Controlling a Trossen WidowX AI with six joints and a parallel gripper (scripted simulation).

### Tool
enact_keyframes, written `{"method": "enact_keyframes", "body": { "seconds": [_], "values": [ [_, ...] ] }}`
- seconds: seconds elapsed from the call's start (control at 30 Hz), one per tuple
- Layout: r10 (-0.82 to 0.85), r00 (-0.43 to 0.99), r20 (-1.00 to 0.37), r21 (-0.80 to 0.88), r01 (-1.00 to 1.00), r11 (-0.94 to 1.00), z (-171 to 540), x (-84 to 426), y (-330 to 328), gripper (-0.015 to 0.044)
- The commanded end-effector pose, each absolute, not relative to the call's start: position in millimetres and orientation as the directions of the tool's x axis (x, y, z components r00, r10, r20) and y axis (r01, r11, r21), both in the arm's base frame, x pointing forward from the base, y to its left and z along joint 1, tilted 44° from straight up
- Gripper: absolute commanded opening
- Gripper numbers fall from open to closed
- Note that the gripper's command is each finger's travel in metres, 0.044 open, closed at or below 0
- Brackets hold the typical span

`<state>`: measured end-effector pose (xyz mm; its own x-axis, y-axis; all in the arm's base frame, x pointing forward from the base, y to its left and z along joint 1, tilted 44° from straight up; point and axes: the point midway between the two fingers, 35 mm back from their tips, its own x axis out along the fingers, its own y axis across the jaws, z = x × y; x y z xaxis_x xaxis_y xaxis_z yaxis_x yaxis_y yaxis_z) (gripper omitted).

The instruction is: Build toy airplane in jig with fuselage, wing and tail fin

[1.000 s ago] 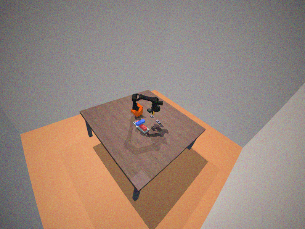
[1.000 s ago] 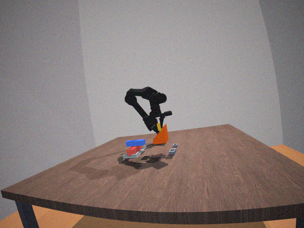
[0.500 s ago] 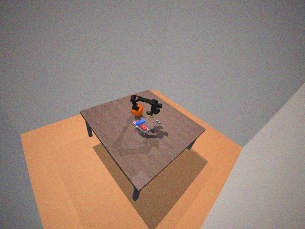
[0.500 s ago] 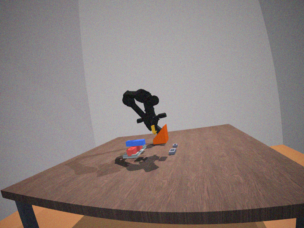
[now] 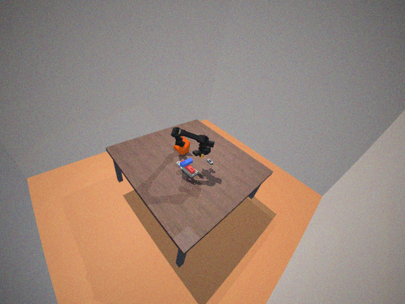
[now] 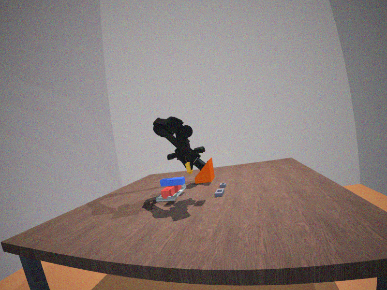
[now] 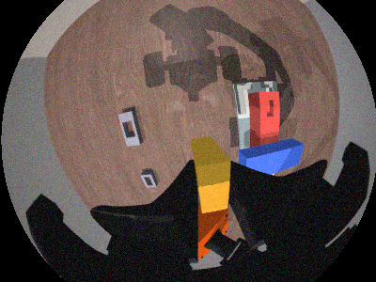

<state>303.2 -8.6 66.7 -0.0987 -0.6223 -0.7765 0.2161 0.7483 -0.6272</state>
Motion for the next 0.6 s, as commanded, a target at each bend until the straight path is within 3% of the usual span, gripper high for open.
{"method": "enact_keyframes", "body": {
  "seconds": [0.0, 0.57],
  "values": [
    [-0.626, -0.086, -0.775, -0.628, 0.218, 0.747, 75, 307, -17, 0.0000],
    [-0.649, -0.088, -0.755, -0.652, 0.199, 0.732, 101, 312, -62, 0.0000]
  ]
}}
